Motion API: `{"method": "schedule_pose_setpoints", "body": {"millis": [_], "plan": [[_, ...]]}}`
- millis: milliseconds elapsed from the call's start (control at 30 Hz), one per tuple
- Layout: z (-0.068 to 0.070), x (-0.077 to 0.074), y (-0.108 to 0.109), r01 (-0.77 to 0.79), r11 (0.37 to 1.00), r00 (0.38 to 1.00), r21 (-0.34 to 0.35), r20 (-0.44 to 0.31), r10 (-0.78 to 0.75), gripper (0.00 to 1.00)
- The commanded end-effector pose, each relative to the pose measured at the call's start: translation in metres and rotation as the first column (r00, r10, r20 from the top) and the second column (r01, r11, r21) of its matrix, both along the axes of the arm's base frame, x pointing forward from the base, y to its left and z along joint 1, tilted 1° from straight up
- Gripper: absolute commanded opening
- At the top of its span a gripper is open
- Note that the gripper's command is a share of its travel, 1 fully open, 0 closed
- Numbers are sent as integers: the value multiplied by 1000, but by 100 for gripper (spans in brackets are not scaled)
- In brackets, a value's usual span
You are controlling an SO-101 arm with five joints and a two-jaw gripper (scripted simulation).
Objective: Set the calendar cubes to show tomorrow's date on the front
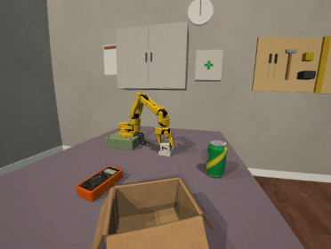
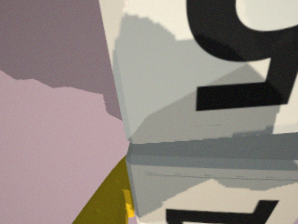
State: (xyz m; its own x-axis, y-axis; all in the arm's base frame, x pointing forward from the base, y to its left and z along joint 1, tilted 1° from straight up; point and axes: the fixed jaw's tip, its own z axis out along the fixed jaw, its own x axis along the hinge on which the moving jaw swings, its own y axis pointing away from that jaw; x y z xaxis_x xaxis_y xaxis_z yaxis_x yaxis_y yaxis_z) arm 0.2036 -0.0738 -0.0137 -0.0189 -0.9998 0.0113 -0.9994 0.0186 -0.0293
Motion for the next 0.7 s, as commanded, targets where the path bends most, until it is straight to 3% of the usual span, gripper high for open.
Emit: {"method": "schedule_pose_setpoints", "body": {"millis": [0,300,600,667], "plan": [[-5,-5,1,12,1000,1000,10,-24,-12,36],[-2,-4,1,12,1000,1000,10,-24,-12,36],[24,-3,0,12,1000,1000,10,-24,-12,36],[24,-3,0,12,1000,1000,10,-24,-12,36]]}}
